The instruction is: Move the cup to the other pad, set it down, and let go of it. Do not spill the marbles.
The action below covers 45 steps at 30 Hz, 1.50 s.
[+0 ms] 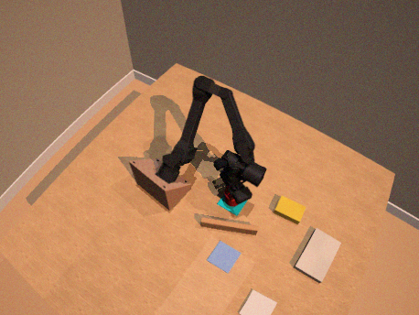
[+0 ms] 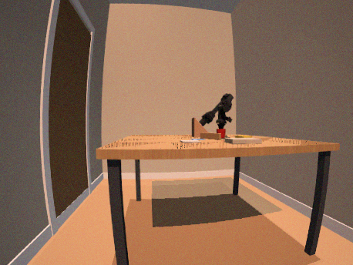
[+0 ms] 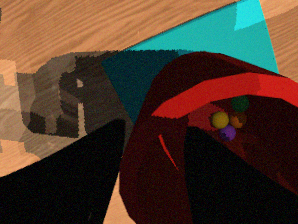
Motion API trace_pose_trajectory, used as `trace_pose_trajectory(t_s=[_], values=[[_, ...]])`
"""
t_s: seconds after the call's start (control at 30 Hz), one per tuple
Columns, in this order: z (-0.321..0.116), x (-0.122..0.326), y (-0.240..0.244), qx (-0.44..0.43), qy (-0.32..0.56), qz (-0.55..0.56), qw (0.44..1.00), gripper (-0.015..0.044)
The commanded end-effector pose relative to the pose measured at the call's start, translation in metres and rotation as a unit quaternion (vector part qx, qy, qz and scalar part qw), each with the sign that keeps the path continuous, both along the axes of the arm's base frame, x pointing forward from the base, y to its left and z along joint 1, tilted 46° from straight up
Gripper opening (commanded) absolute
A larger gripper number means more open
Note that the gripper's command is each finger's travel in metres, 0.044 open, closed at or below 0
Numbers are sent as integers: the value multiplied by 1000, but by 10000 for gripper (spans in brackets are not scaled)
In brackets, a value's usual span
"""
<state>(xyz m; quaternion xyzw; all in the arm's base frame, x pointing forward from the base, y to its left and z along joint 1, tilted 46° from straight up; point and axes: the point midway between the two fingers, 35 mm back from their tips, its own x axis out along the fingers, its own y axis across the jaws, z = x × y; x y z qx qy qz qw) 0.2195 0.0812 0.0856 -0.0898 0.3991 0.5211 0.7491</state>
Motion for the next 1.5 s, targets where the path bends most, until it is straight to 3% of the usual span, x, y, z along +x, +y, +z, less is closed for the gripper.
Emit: trace_pose_trajectory(t_s=[0.0,1.47], values=[[2,0,-2,-1,-1,1,1000,128],[32,-6,-36,0,1,0,1000,128]])
